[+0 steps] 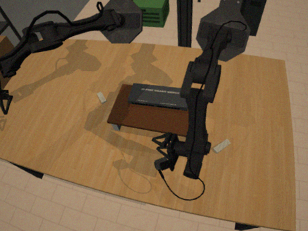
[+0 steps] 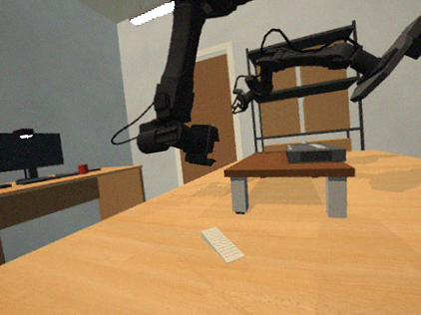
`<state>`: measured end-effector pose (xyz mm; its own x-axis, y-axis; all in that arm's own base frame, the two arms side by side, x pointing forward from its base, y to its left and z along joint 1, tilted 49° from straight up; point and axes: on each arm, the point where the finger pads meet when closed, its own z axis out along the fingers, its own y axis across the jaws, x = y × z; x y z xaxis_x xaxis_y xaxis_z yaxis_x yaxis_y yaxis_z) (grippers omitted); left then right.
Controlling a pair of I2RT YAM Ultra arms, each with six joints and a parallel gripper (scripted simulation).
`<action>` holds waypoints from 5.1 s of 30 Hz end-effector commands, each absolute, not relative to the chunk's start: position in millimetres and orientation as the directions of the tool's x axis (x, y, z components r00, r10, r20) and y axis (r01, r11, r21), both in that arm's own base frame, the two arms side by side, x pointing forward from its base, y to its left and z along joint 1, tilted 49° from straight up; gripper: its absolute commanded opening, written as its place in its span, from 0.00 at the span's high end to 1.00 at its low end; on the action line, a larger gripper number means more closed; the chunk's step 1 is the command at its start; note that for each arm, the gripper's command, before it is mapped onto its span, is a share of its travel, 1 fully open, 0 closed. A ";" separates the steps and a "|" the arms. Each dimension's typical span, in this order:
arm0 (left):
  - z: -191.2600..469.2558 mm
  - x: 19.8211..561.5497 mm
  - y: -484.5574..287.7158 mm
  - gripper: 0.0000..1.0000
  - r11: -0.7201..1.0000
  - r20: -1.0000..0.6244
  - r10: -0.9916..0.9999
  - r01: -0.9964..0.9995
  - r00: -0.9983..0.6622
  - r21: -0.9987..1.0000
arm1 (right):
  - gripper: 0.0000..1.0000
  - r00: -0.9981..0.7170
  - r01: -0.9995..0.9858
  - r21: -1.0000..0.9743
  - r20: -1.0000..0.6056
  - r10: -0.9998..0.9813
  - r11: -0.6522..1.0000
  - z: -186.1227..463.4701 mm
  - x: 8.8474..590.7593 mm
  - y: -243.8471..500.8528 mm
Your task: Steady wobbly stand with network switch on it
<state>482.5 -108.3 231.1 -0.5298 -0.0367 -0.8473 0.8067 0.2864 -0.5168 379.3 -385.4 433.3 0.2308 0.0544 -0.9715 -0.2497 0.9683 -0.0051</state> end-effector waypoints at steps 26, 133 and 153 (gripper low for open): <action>227.1 487.0 -92.2 0.57 0.392 -0.889 -0.006 0.817 -0.458 -0.423 | 0.00 0.297 -0.219 0.002 -0.952 0.069 0.976 468.2 396.9 -358.5; 73.9 483.1 130.6 0.57 0.859 -0.660 0.512 0.319 -0.549 0.401 | 0.00 0.034 0.004 -0.005 -0.999 -0.006 1.000 422.6 373.8 -1.2; 56.0 507.3 128.9 0.57 0.858 -0.668 0.513 0.322 -0.539 0.400 | 0.00 0.033 0.004 -0.005 -0.999 -0.006 1.000 422.6 373.8 -1.2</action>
<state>494.8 127.8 49.8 -0.5596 0.5129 -0.6510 0.3350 0.8584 0.3885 381.0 -0.3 408.2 0.0017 0.0027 -1.0000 0.0064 1.0000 0.0027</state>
